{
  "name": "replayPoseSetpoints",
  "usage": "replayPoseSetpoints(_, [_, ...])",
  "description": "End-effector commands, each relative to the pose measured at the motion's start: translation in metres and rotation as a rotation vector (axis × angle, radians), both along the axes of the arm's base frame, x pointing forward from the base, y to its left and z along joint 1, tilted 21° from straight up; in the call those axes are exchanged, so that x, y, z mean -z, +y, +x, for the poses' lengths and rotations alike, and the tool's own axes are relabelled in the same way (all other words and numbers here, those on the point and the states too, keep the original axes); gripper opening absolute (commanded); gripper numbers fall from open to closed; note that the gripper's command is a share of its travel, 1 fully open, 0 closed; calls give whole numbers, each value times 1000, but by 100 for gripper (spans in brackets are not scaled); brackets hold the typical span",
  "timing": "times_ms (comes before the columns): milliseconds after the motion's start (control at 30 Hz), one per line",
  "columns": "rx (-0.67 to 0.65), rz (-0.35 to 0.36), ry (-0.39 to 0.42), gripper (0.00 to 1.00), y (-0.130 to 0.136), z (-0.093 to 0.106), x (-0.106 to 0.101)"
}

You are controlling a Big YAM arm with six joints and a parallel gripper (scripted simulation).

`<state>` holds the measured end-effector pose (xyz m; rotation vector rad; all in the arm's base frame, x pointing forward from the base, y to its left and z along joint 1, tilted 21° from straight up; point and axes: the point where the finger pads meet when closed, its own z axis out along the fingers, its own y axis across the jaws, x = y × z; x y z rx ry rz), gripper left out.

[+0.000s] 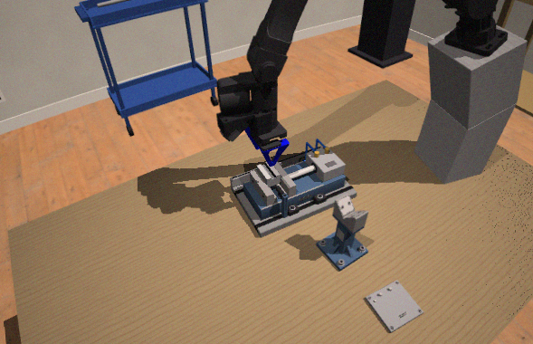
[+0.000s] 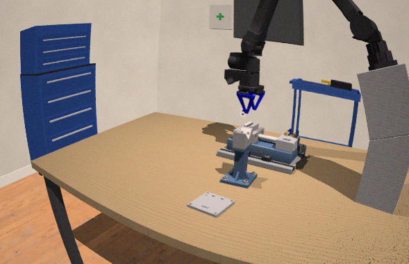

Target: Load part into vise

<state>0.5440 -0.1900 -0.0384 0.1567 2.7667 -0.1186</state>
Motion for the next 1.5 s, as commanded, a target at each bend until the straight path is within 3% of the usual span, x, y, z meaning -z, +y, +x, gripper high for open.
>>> replayPoseSetpoints(0, [0,-5,-5,74,0,-3,-15])
replayPoseSetpoints(367, [0,-6,-6,74,0,-5,-22])
replayPoseSetpoints(400, [0,-6,-6,0,0,-4,-22])
replayPoseSetpoints(1467, [0,-6,-6,0,0,-4,-22])
